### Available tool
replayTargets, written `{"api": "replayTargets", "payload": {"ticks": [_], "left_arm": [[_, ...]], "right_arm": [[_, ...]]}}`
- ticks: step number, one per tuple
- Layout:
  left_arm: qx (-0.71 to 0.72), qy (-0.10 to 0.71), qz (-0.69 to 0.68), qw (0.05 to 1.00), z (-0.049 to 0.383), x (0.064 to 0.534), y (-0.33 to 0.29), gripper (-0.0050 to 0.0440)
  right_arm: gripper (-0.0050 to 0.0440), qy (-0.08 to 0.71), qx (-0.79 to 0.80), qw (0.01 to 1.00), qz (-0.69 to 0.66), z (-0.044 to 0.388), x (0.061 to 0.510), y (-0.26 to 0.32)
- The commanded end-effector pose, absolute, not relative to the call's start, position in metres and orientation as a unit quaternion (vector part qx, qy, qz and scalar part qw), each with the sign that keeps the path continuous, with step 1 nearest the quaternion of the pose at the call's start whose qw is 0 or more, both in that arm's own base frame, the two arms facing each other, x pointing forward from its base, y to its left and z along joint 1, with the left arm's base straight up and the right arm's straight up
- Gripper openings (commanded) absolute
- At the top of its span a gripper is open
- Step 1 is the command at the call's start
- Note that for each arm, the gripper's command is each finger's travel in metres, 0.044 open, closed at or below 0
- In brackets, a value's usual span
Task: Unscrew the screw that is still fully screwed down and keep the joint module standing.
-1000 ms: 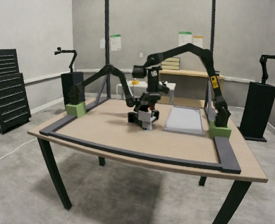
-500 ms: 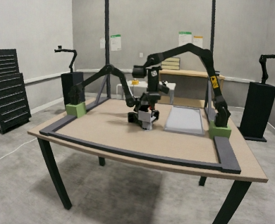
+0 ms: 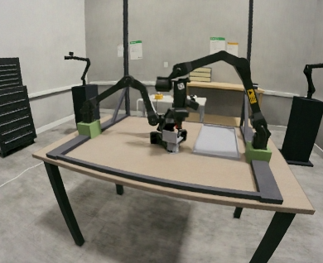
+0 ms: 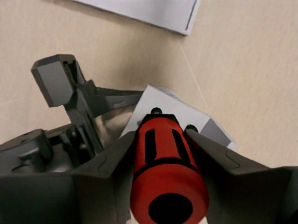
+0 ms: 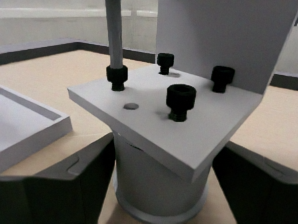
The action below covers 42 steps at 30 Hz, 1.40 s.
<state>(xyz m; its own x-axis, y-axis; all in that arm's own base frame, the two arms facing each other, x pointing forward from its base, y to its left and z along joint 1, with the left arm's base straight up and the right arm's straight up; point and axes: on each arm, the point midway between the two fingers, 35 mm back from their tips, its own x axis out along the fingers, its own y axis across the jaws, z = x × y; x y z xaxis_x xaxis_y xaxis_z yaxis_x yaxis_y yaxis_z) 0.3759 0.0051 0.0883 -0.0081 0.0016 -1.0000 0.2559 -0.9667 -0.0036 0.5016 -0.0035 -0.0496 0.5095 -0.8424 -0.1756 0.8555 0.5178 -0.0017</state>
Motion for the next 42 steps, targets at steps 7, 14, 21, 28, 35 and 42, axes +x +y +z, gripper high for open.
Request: {"api": "replayTargets", "payload": {"ticks": [7,14,21,28,35,42], "left_arm": [[0.712,0.089,-0.690,0.091,0.1000,0.3811,0.0048,0.0130],[0.712,0.089,-0.690,0.091,0.1000,0.3811,0.0048,0.0130],[0.712,0.087,-0.691,0.091,0.0976,0.3843,0.0054,0.0130],[0.713,0.088,-0.690,0.091,0.0998,0.3815,0.0051,0.0130],[0.713,0.088,-0.690,0.091,0.0998,0.3815,0.0051,0.0130],[0.713,0.088,-0.689,0.092,0.0998,0.3818,0.0054,0.0130]], "right_arm": [[0.0245,0.064,0.056,0.868,-0.489,-0.0349,0.5085,-0.0035],[0.0245,0.064,0.056,0.868,-0.489,-0.0349,0.5085,-0.0035],[0.0245,0.064,0.056,0.868,-0.489,-0.0349,0.5085,-0.0035],[0.0245,0.064,0.056,0.868,-0.489,-0.0349,0.5085,-0.0035],[0.0245,0.064,0.056,0.868,-0.489,-0.0349,0.5085,-0.0035],[0.0245,0.064,0.056,0.868,-0.489,-0.0349,0.5085,-0.0035]]}}
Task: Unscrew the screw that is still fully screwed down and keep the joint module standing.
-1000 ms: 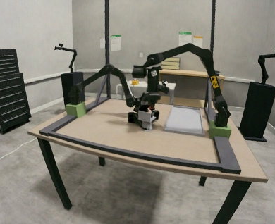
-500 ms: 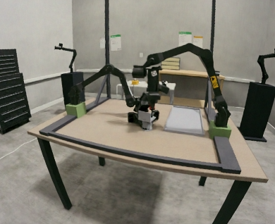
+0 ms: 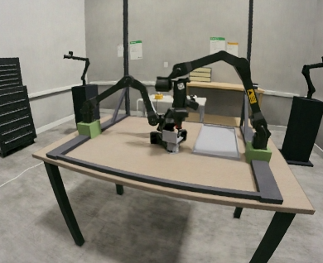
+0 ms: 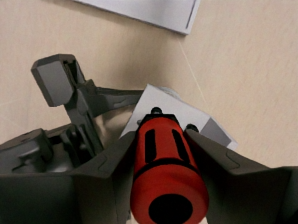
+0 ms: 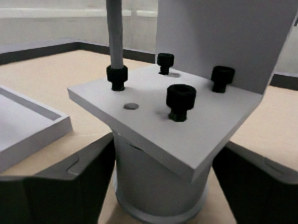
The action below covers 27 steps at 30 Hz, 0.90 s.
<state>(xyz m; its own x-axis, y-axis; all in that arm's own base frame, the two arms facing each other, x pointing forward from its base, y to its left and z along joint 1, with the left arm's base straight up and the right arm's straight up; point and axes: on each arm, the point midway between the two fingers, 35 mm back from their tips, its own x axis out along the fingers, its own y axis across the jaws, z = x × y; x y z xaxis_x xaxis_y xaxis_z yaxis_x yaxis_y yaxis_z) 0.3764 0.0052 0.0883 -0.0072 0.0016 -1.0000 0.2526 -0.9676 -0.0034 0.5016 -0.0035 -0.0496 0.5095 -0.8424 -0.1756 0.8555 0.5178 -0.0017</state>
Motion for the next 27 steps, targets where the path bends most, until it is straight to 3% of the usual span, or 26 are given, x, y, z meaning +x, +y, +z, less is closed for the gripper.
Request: {"api": "replayTargets", "payload": {"ticks": [1,27], "left_arm": [[0.713,0.088,-0.689,0.092,0.100,0.382,0.005,0.0130],[0.705,0.088,-0.698,0.092,0.089,0.379,0.006,0.0130]], "right_arm": [[0.0245,0.064,0.056,0.868,-0.489,-0.035,0.508,-0.004],[0.0245,0.064,0.056,0.868,-0.489,-0.035,0.508,-0.004]]}}
